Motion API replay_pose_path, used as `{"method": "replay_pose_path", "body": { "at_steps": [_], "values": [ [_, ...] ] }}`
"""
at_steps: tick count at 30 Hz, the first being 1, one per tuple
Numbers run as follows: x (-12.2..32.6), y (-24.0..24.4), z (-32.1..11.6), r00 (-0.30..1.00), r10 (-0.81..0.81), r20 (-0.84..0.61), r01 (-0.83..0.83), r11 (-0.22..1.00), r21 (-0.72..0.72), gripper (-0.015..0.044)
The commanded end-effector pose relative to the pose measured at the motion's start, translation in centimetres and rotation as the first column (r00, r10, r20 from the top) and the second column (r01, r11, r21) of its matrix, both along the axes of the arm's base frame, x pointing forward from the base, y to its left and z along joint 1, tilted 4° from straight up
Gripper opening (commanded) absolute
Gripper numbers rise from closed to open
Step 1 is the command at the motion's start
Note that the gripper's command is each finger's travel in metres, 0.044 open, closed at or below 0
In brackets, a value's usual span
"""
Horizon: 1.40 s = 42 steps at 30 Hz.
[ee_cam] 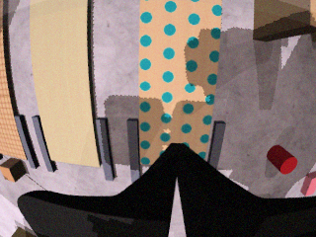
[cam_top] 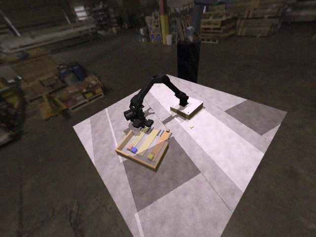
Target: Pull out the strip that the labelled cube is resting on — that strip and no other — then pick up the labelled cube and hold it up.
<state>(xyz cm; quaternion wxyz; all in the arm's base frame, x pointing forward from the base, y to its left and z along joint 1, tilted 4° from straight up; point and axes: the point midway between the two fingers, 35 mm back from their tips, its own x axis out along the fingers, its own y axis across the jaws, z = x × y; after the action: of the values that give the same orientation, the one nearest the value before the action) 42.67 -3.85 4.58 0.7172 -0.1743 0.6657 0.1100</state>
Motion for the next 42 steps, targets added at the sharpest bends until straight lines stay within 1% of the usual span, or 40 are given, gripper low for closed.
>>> {"method": "replay_pose_path", "body": {
  "at_steps": [1,10,42],
  "values": [
    [-0.1,-0.1,-1.0,1.0,0.004,-0.006,-0.004,1.0,0.004,0.0],
    [0.0,-0.3,-2.3,1.0,0.004,-0.006,-0.004,1.0,0.004,0.0],
    [0.0,-0.3,-2.5,1.0,0.004,-0.006,-0.004,1.0,0.004,0.0]
  ]
}}
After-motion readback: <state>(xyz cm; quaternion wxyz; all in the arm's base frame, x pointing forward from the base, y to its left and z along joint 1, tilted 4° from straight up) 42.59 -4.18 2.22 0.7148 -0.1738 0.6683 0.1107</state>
